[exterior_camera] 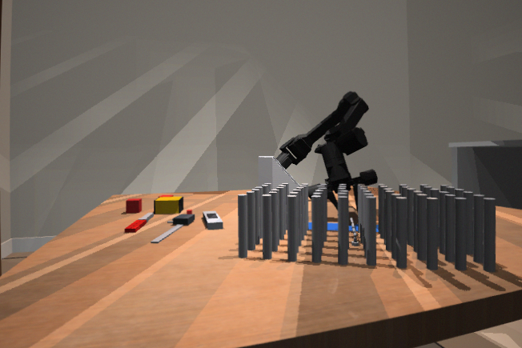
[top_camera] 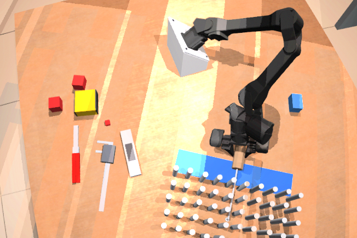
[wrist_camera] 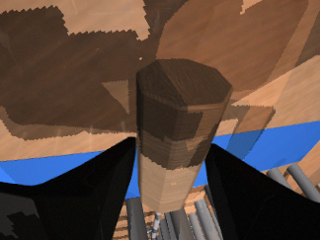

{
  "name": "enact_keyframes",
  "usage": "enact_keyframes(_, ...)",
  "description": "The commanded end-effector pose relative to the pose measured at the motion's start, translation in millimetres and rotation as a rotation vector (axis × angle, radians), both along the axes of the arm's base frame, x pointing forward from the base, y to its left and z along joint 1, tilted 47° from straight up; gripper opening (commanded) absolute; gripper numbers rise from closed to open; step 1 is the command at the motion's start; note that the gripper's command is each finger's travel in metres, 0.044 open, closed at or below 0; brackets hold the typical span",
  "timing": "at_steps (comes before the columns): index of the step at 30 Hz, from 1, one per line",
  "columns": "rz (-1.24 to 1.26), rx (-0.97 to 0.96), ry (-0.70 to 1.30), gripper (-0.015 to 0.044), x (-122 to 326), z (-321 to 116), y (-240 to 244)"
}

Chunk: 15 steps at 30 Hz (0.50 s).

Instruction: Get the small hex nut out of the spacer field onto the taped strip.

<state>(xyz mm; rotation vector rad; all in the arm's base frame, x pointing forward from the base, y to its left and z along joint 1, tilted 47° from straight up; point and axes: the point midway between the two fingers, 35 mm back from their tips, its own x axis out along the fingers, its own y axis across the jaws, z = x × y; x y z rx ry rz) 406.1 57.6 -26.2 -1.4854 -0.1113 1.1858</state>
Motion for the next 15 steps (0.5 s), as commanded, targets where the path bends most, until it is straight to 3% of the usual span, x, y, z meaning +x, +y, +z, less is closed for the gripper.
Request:
enact_keyframes(1,-0.005,0.0,0.003,0.0,-3.7,1.6,1.0)
enact_keyframes(15,-0.005,0.0,0.004,0.0,-10.5,4.4,4.6)
